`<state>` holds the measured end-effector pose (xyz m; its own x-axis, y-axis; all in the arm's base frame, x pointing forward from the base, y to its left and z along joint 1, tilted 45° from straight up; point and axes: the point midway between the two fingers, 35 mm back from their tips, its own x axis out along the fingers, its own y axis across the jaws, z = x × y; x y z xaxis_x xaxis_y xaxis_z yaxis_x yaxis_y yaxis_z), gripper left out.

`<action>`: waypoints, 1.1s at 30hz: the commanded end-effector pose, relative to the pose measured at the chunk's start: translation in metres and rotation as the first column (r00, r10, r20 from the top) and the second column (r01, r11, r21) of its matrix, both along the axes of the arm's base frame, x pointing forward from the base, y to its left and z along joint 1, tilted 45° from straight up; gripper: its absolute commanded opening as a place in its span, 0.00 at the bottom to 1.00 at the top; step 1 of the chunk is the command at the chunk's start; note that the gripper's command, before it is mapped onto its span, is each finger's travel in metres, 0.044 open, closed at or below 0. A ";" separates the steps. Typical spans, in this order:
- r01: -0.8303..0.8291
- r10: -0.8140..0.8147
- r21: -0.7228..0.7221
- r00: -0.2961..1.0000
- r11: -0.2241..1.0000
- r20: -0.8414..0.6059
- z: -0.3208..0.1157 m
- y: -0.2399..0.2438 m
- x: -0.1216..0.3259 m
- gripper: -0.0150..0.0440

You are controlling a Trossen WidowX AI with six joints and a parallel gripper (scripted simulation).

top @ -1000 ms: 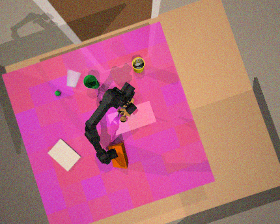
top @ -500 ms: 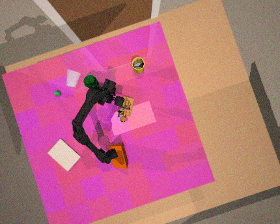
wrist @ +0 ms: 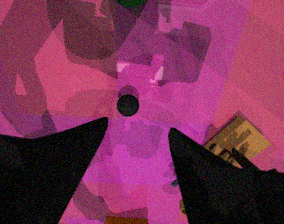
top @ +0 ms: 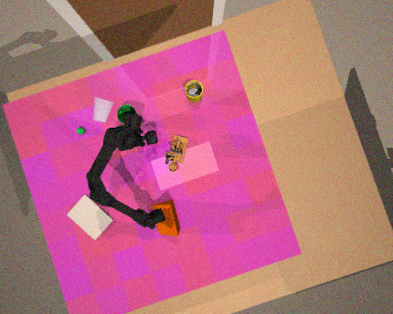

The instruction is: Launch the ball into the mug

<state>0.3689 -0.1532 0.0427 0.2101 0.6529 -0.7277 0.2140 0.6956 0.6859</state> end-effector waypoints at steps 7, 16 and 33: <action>-0.079 0.080 -0.012 0.994 0.997 0.068 0.005 0.018 0.005 0.76; -0.079 0.080 -0.012 0.994 0.997 0.069 -0.008 0.030 0.009 0.76; -0.079 0.080 -0.011 0.994 0.997 0.070 -0.028 0.048 0.015 0.76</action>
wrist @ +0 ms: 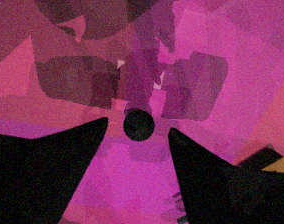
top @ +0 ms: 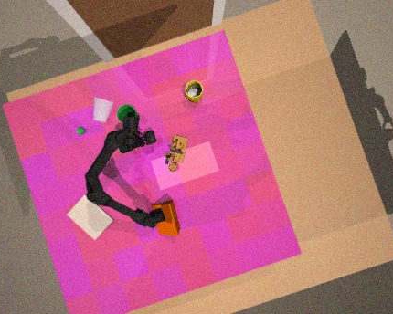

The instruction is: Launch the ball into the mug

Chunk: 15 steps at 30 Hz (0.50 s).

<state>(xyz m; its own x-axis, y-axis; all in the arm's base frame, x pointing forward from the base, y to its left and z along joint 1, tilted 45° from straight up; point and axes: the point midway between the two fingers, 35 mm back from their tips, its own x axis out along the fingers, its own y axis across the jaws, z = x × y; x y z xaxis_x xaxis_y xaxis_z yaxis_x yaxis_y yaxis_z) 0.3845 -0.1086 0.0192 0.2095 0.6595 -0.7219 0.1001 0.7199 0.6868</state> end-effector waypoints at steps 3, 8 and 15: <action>0.006 -0.006 0.008 1.000 1.000 -0.007 -0.008 0.007 0.000 0.76; 0.006 -0.006 0.008 1.000 1.000 -0.007 -0.009 0.009 0.001 0.67; 0.006 -0.006 0.008 1.000 1.000 -0.007 -0.009 0.009 0.001 0.46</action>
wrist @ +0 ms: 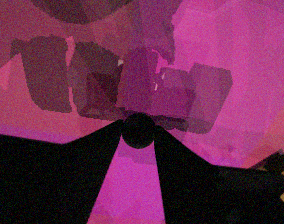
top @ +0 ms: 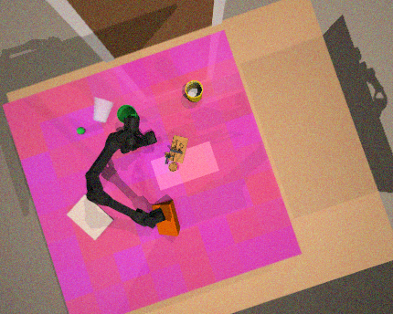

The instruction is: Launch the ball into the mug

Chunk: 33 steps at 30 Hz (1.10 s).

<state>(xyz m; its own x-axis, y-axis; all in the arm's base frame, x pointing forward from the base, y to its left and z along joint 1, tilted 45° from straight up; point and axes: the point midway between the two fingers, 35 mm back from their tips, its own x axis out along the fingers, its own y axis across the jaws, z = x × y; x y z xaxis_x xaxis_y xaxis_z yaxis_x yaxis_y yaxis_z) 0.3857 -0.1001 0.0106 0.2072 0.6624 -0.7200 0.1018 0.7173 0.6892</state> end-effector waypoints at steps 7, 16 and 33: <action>0.015 -0.015 0.004 1.000 1.000 -0.007 0.008 -0.010 -0.001 0.25; 0.044 -0.044 0.004 0.999 0.999 -0.020 0.041 -0.043 -0.006 0.25; 0.091 -0.090 0.012 0.994 0.996 -0.056 0.084 -0.086 -0.030 0.25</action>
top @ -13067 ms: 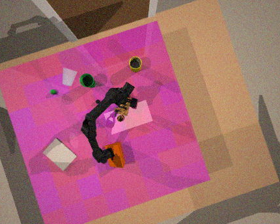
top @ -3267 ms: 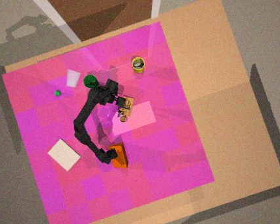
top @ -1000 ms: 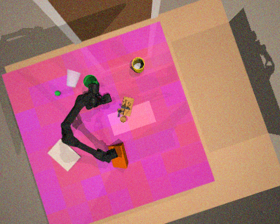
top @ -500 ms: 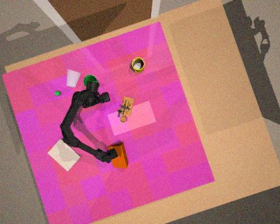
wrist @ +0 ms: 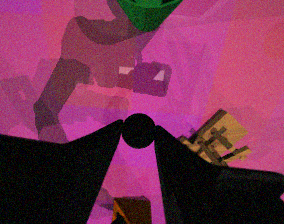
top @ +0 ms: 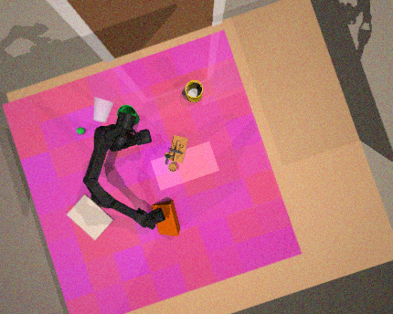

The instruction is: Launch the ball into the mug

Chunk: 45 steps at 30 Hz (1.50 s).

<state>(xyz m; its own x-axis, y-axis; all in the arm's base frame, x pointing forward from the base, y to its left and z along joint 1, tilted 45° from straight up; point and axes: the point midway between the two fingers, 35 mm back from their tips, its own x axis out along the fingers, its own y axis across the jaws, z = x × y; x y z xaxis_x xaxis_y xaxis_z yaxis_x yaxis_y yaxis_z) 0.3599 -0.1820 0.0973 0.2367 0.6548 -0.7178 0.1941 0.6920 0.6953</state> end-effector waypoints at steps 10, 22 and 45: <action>0.079 -0.054 0.073 0.954 0.994 -0.296 -0.075 -0.032 -0.085 0.25; 0.140 -0.021 0.191 0.853 0.972 -0.521 -0.126 -0.030 -0.174 0.25; 0.138 -0.011 0.204 0.851 0.969 -0.525 -0.145 -0.014 -0.168 0.25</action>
